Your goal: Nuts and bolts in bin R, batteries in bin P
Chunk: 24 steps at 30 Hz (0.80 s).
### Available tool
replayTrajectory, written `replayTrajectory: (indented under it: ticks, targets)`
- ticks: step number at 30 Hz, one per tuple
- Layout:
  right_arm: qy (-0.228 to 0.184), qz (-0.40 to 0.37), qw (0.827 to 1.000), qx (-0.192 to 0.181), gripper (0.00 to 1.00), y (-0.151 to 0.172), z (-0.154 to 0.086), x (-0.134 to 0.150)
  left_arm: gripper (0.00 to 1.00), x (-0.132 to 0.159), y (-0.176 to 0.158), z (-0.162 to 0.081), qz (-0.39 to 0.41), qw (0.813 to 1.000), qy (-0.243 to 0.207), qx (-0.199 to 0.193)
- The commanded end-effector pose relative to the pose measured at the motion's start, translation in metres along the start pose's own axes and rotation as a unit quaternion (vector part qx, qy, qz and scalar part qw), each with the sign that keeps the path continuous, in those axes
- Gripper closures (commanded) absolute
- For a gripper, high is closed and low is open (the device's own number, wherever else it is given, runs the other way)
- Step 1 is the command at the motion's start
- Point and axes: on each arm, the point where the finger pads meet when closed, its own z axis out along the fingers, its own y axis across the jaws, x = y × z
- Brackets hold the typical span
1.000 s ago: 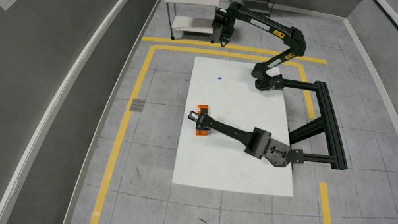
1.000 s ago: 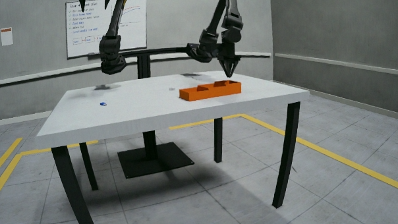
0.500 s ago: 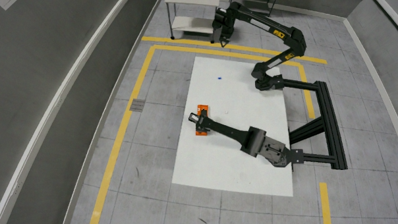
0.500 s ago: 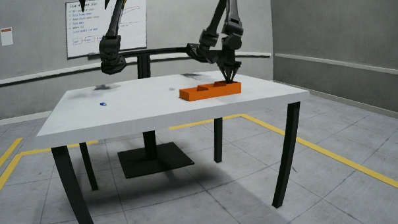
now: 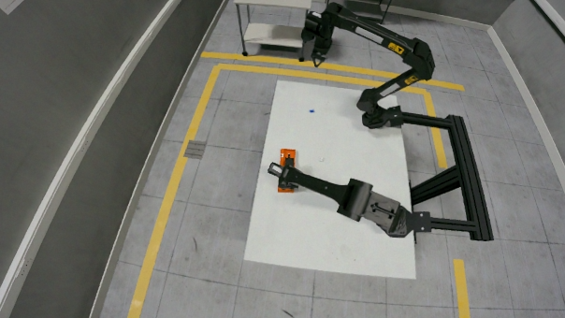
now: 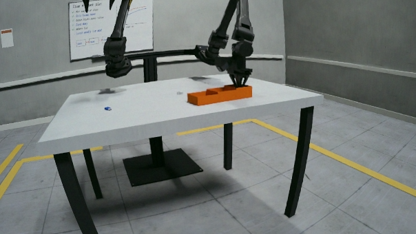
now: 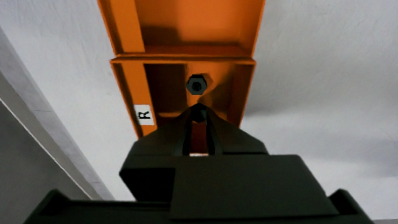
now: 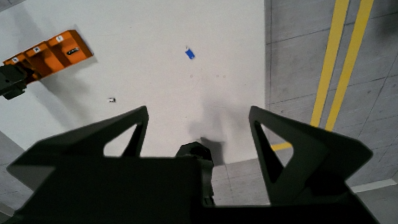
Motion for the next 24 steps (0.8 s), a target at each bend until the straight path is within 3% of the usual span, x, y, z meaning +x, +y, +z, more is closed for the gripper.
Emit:
replayTrajectory:
  ticks: [1,9,10,24]
  targets:
    - [-0.019,-0.006,1.0,-0.001,0.0,0.0028,-0.0178,-0.012,0.89,-0.0019,0.0118,-0.0072,-0.003,1.0,-0.005,-0.011]
    - [-0.019,-0.006,1.0,-0.001,0.0,0.0028,-0.0178,-0.012,0.89,-0.0015,0.0119,-0.007,-0.003,1.0,-0.005,-0.011]
    - [-0.019,-0.006,1.0,-0.001,0.0,0.0028,-0.0178,-0.012,0.79,-0.0014,0.0119,-0.007,-0.003,1.0,-0.005,-0.011]
    - [-0.019,-0.006,1.0,-0.001,0.0,0.0028,-0.0178,-0.012,0.79,0.006,0.011,-0.0013,-0.003,1.0,-0.002,-0.009]
